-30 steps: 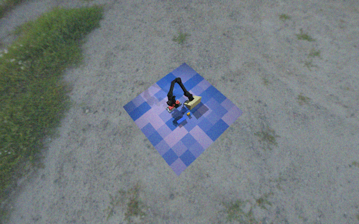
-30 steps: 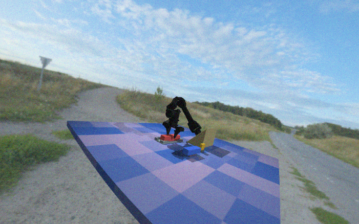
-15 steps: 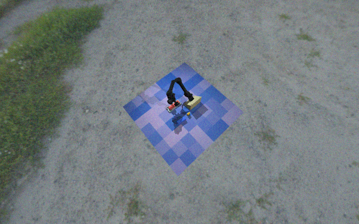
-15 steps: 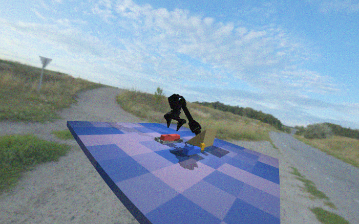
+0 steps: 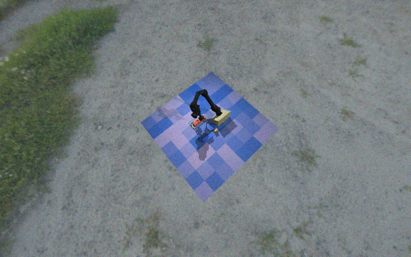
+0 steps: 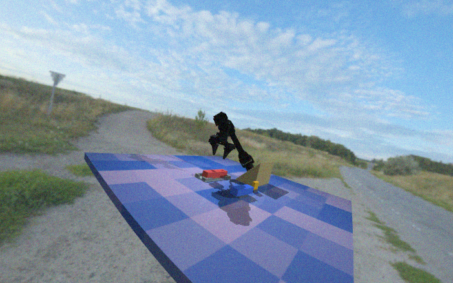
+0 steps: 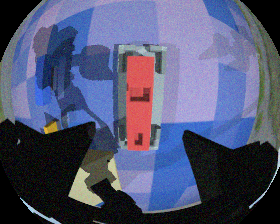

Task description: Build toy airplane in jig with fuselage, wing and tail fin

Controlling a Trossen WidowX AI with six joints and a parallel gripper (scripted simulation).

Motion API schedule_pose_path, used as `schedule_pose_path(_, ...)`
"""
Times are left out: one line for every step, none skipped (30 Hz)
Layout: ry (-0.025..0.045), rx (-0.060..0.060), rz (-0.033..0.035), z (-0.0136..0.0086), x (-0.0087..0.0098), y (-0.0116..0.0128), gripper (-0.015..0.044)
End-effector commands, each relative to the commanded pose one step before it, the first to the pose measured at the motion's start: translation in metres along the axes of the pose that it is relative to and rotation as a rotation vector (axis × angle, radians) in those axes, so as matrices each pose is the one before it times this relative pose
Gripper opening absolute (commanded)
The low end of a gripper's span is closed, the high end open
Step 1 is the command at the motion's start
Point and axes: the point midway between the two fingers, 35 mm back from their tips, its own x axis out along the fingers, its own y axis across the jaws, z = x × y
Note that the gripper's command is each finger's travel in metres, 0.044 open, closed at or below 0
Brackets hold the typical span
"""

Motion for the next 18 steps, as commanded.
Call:
schedule_pose_path(0.00348,0.0112,0.00737,0.01135,-0.00332,0.01768,0.044)
schedule_pose_path(-0.00007,-0.0005,0.00231,0.00671,-0.00176,0.01248,0.044)
schedule_pose_path(0.0,-0.0004,0.00206,0.0062,-0.00147,0.01295,0.044)
schedule_pose_path(0.00006,-0.0004,0.00181,0.00567,-0.00117,0.01339,0.044)
schedule_pose_path(0.00011,-0.0003,0.00155,0.00512,-0.00086,0.0138,0.044)
schedule_pose_path(0.00016,-0.0002,0.0013,0.00454,-0.00054,0.01417,0.044)
schedule_pose_path(0.00019,-0.0002,0.00105,0.00395,-0.00021,0.0145,0.044)
schedule_pose_path(0.00022,-0.0001,0.00079,0.00334,0.00014,0.0148,0.044)
schedule_pose_path(0.00002,-0.0031,0.00072,0.00222,0.00051,0.01441,0.044)
schedule_pose_path(0.00004,-0.003,0.00048,0.00169,0.00082,0.01459,0.044)
schedule_pose_path(0.00005,-0.003,0.00024,0.00116,0.00115,0.01473,0.044)
schedule_pose_path(0.00005,-0.0029,0.0,0.00062,0.00148,0.01485,0.044)
schedule_pose_path(0.00005,-0.0028,-0.00024,0.00007,0.00182,0.01493,0.044)
schedule_pose_path(0.00005,-0.0026,-0.00049,-0.00045,0.00216,0.01495,0.044)
schedule_pose_path(0.00026,0.001,-0.00088,-0.00053,0.00239,0.01431,0.044)
schedule_pose_path(0.00024,0.0012,-0.0011,-0.00106,0.00273,0.0143,0.044)
schedule_pose_path(0.0005,0.0058,-0.00146,-0.00091,0.00286,0.0132,0.044)
schedule_pose_path(0.00042,0.0057,-0.00128,-0.00092,0.00239,0.01,0.044)
